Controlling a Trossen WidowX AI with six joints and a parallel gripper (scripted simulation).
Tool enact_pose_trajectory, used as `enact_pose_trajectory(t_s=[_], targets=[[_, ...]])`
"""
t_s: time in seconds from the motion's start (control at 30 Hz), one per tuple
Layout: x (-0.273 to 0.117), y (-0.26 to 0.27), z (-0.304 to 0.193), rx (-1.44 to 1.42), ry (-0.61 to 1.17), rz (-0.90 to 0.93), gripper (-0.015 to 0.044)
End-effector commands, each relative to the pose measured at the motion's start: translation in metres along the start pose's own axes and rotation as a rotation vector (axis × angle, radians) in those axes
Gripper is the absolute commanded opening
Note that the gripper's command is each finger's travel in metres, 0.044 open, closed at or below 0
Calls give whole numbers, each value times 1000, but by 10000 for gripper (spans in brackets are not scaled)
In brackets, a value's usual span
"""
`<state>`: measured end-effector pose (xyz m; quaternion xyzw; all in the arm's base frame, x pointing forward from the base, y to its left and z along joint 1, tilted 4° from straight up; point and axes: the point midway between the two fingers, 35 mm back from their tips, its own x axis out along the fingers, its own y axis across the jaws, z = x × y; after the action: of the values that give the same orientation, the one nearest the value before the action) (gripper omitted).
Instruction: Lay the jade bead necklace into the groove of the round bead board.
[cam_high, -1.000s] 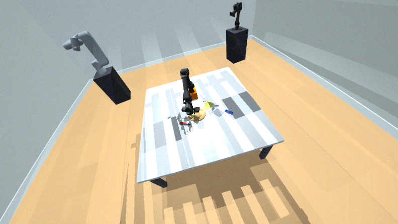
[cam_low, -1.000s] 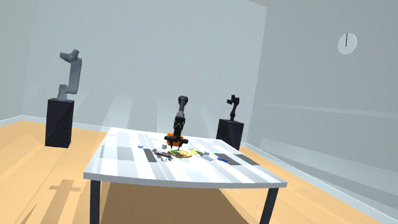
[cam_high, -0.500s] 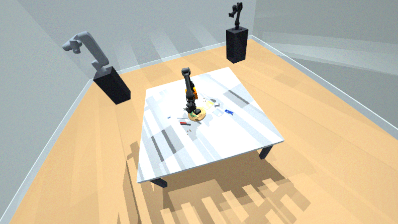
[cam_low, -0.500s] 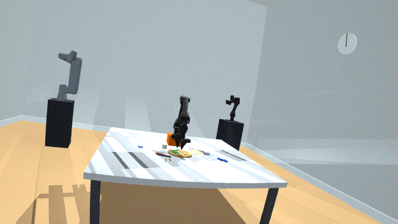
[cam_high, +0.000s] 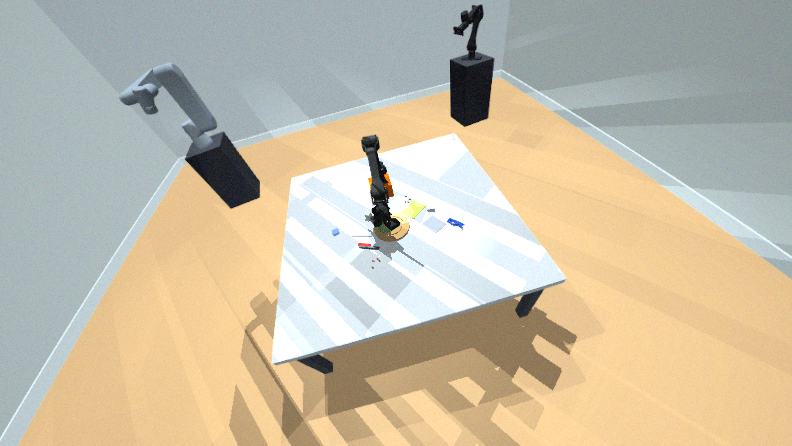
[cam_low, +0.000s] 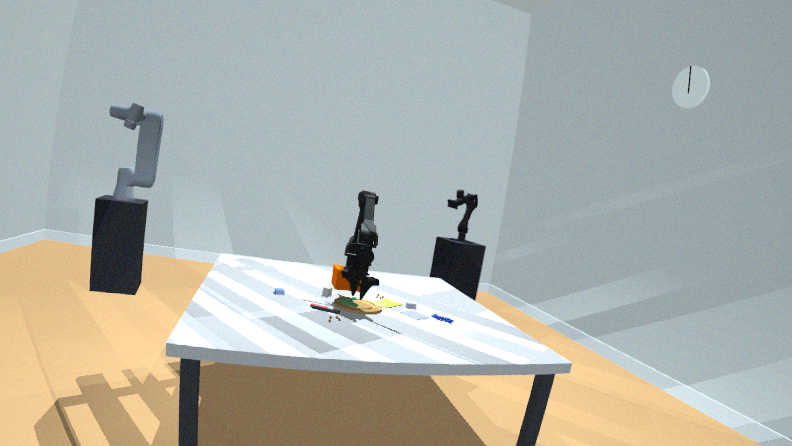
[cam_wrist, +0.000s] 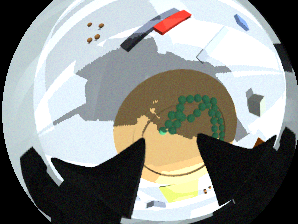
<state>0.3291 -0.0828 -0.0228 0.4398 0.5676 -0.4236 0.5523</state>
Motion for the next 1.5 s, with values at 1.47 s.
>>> enact_pose_trajectory(t_s=[1.47], targets=[[29, -3, -2, 1, 6, -11, 33]])
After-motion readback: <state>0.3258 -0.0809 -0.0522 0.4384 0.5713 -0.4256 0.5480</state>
